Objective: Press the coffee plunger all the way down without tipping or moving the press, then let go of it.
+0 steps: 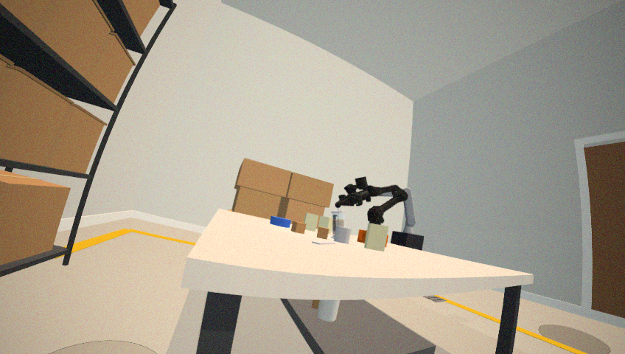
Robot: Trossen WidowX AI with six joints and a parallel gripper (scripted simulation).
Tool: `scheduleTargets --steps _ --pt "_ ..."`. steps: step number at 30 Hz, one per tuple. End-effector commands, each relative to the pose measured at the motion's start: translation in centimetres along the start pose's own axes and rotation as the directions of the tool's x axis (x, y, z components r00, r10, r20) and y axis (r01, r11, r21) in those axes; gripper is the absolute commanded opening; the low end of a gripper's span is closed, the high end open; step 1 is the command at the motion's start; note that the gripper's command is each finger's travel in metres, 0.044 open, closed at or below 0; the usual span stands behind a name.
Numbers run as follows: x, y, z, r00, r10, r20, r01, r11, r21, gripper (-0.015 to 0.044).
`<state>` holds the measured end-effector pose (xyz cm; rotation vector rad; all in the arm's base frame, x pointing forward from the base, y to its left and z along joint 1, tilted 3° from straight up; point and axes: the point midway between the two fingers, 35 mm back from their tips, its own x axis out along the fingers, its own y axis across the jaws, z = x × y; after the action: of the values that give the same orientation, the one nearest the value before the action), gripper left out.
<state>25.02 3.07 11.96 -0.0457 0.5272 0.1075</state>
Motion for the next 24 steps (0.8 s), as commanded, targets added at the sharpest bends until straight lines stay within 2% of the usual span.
scheduleTargets --steps 1,8,20,24 --pt "-0.01 0.00 -0.01 1.000 0.000 0.000 0.000 1.000 0.000 0.0126" --pt "-0.01 0.00 -0.01 1.000 0.000 0.000 0.000 1.000 0.000 0.0126" --pt "-0.01 0.00 -0.01 1.000 0.000 0.000 0.000 1.000 0.000 0.0440" --pt "-0.14 0.02 0.13 1.000 0.000 -0.001 0.000 1.000 0.000 0.0440"
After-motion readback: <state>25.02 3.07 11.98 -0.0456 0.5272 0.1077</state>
